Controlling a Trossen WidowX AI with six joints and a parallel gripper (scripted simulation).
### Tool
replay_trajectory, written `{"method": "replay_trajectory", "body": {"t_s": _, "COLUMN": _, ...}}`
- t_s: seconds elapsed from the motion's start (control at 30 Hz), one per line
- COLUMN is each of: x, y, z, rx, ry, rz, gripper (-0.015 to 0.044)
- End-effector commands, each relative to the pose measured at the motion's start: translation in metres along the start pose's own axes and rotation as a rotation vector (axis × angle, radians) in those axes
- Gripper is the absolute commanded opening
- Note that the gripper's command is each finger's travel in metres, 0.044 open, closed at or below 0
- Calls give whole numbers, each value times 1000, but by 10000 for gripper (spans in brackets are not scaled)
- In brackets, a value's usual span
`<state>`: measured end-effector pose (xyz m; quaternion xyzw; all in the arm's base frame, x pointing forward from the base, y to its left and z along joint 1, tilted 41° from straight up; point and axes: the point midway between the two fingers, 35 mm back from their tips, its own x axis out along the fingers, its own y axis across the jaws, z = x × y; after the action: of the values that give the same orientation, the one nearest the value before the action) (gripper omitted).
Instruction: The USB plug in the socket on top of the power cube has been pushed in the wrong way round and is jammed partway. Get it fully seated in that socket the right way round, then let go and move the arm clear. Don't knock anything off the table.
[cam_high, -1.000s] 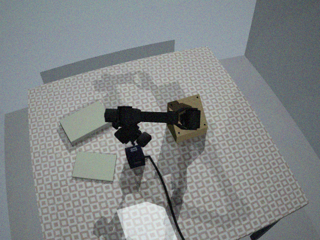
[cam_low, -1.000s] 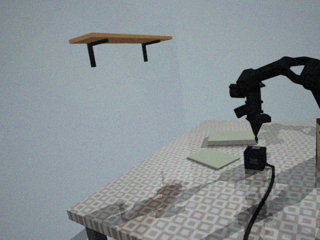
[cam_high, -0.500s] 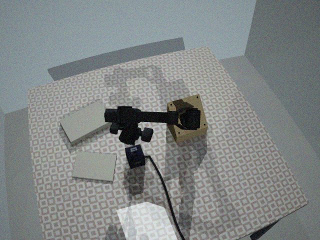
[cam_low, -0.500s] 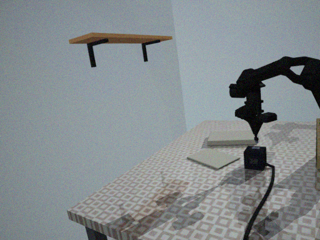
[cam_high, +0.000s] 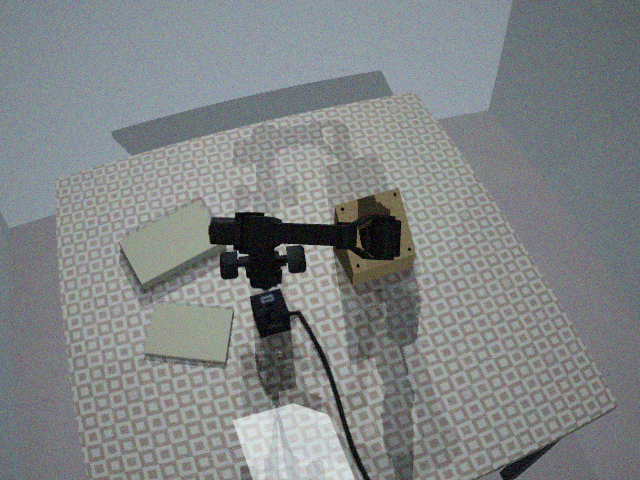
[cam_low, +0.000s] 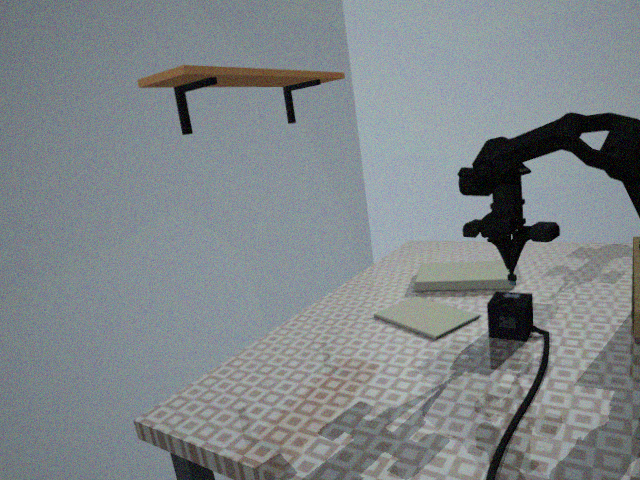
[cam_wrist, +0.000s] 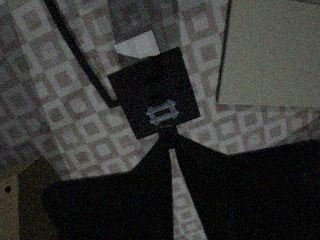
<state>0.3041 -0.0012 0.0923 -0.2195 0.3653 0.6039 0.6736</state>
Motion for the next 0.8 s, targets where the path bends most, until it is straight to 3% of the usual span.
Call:
{"method": "replay_trajectory", "body": {"t_s": 0.0, "x": 0, "y": 0, "z": 0, "rx": -104, "ry": 0, "rz": 1, "gripper": 0}}
{"method": "replay_trajectory", "body": {"t_s": 0.23, "x": 0, "y": 0, "z": 0, "rx": -270, "ry": 0, "rz": 1, "gripper": 0}}
{"method": "replay_trajectory", "body": {"t_s": 0.77, "x": 0, "y": 0, "z": 0, "rx": -268, "ry": -2, "rz": 0, "gripper": 0}}
